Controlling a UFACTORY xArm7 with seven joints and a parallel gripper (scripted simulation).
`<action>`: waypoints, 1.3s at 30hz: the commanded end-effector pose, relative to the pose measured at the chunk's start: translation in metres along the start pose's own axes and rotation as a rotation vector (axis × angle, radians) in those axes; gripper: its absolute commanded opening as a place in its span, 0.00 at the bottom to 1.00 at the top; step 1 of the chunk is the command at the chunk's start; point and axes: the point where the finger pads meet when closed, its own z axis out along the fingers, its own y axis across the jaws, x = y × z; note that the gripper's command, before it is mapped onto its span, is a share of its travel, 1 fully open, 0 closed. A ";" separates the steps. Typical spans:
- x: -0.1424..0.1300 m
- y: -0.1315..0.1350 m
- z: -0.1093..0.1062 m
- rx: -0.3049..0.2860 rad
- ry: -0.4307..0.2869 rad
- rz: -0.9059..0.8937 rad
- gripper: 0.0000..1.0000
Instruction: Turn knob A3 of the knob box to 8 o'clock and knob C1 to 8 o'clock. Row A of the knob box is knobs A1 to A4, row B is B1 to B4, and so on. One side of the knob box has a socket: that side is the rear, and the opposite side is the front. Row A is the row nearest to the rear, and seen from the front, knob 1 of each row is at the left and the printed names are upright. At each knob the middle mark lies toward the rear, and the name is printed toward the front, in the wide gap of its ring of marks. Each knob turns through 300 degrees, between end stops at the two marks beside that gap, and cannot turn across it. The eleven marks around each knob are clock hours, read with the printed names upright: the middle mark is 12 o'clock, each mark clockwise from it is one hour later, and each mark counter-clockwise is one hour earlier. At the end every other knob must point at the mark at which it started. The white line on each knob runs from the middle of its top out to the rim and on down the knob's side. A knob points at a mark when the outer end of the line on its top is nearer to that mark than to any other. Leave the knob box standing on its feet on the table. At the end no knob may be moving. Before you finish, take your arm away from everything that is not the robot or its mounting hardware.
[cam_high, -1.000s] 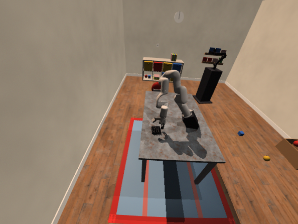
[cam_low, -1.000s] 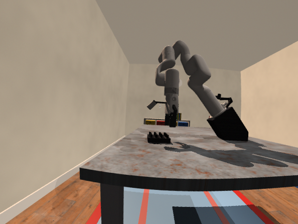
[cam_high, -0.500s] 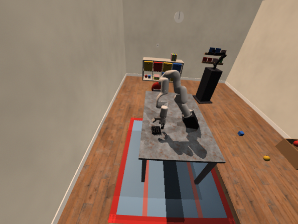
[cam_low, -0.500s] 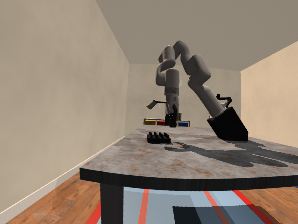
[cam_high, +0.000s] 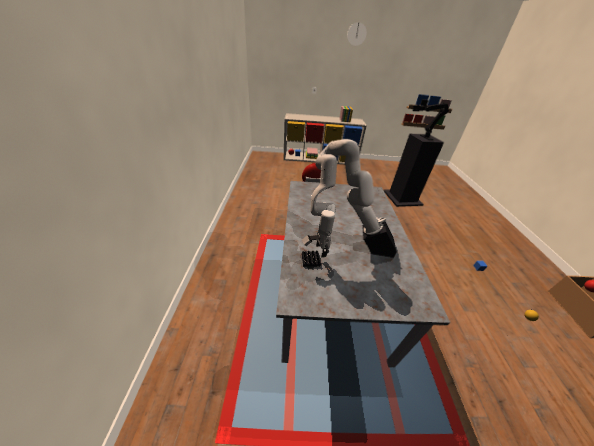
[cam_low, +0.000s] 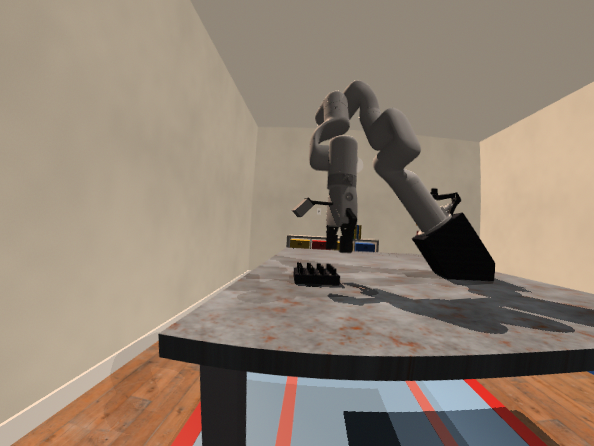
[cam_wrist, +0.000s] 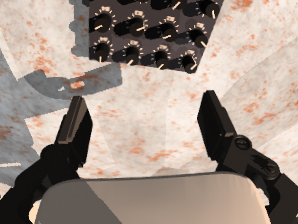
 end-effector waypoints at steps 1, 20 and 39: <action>0.003 -0.001 -0.002 0.004 -0.004 -0.156 1.00; 0.010 -0.005 -0.009 0.004 -0.002 -0.679 1.00; 0.016 -0.009 -0.015 0.007 -0.002 -1.196 1.00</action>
